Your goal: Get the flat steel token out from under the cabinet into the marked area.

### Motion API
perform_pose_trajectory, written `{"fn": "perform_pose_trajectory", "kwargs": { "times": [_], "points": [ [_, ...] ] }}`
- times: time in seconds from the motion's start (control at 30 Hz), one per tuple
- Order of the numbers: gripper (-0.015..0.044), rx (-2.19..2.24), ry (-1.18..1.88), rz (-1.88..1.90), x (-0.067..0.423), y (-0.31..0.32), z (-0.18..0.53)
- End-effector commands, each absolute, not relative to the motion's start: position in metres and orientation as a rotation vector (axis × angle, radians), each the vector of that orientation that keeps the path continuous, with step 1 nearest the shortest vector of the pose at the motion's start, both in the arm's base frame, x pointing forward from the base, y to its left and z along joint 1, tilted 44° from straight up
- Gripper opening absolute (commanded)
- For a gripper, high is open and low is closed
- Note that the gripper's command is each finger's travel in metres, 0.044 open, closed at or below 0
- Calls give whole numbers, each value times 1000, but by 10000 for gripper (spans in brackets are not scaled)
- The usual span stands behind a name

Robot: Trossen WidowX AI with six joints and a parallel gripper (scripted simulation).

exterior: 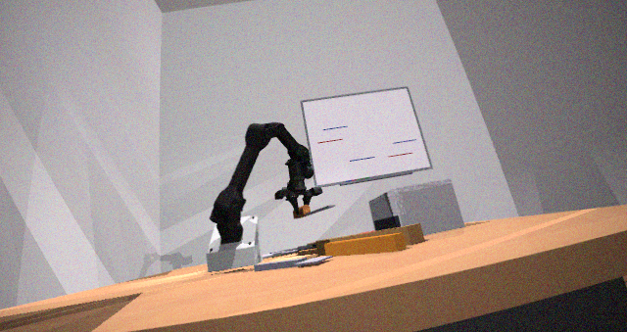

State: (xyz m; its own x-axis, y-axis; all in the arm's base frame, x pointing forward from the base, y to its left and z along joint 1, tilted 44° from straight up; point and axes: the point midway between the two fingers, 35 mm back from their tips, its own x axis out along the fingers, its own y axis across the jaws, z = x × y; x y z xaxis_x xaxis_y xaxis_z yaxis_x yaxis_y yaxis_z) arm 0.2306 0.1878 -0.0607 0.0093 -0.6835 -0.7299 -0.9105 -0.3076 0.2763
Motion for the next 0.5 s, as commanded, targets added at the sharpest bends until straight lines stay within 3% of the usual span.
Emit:
{"fn": "perform_pose_trajectory", "kwargs": {
  "times": [0.0, 0.47],
  "points": [
    [0, -2039, 1638, 1216, 231, 189, -59],
    [0, -2103, 1604, 1333, 231, 189, -59]
  ]
}}
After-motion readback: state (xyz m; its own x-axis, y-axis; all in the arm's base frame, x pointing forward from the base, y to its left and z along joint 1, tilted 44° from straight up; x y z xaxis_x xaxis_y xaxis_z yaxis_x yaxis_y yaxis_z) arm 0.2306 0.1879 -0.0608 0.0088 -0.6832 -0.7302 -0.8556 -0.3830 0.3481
